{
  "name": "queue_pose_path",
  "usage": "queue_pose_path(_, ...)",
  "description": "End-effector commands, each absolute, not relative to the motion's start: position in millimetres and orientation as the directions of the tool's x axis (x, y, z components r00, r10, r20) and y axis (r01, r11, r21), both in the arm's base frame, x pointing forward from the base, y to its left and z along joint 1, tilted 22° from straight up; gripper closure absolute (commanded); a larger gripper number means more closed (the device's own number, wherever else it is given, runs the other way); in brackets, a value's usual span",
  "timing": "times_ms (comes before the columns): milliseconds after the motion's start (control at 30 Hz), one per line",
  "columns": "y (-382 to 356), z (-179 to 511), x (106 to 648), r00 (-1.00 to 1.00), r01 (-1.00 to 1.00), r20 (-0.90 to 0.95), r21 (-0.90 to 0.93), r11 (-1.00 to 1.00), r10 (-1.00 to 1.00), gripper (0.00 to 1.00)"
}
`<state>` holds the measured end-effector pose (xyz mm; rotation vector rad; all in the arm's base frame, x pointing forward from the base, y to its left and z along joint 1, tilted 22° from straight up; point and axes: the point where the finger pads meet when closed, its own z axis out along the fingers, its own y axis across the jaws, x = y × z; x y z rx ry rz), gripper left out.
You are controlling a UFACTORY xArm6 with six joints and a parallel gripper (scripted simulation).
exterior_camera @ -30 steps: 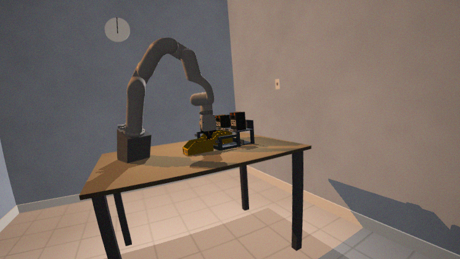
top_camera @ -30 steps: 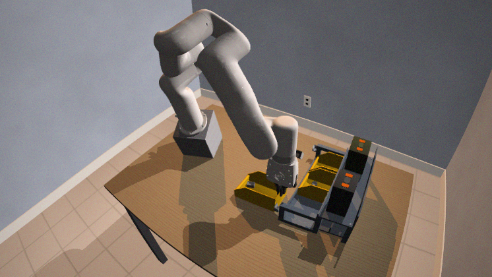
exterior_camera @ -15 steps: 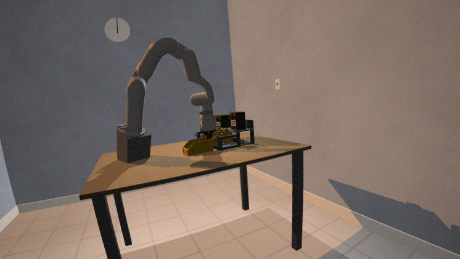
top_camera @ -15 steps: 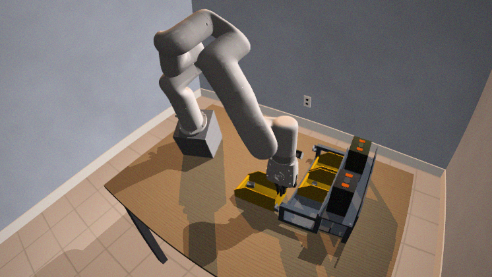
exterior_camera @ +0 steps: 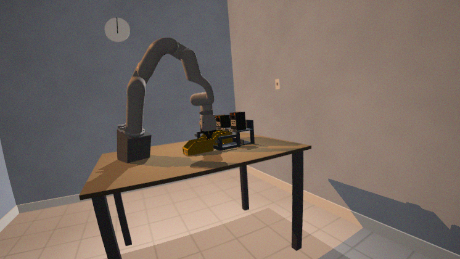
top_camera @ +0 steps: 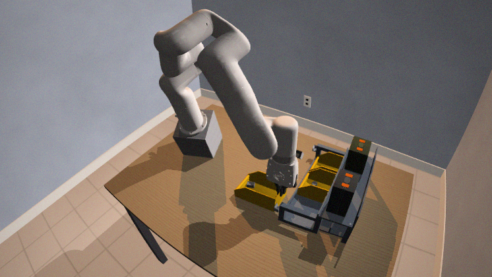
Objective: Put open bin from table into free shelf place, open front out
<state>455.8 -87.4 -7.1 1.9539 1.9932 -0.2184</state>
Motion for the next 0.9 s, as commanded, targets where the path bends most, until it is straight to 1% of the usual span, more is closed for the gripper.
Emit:
queue_pose_path(0, -87.2, -5.9, 457.1, 0.004, 0.991, -0.344, 0.129, 0.043, 0.939, 1.00)
queue_pose_path(867, -82.3, 7.4, 455.1, 0.004, 0.991, -0.344, 0.129, 0.043, 0.939, 1.00)
